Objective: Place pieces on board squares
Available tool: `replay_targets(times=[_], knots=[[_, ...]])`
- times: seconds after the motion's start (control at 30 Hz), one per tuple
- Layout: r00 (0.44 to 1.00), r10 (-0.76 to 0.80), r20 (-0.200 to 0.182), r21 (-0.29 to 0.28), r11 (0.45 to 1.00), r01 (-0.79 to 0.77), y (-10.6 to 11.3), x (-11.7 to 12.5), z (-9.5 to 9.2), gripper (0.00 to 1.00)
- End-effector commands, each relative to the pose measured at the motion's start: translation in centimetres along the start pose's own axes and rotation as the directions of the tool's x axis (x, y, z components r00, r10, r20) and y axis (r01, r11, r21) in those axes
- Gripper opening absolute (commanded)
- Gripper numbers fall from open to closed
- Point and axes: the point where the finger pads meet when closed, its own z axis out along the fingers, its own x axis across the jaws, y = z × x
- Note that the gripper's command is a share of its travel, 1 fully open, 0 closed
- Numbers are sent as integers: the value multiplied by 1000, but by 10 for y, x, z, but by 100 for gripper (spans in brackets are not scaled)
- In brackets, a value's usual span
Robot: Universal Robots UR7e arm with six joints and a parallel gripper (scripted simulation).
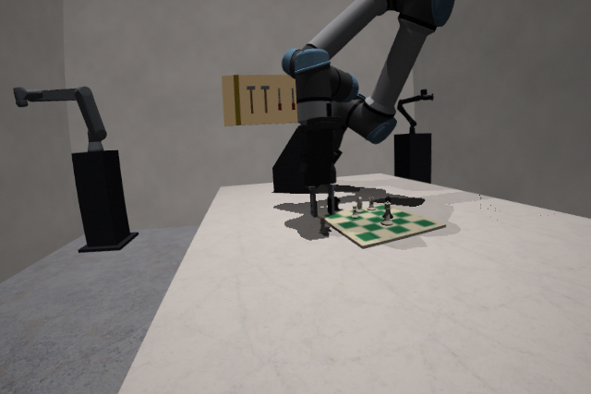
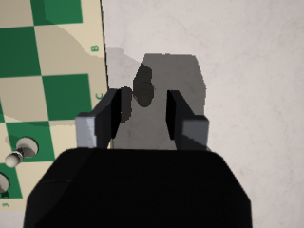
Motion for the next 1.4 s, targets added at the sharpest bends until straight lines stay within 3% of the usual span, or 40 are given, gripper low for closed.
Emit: replay_targets(times=[0.0,0.37,0.83,1.37], knots=[[1000,0,-1,1,1000,0,0,0,0,68],[1000,0,-1,1,1000,0,0,0,7,68],[1000,0,-1,1,1000,0,0,0,31,68],[1000,0,-1,1,1000,0,0,0,33,68]])
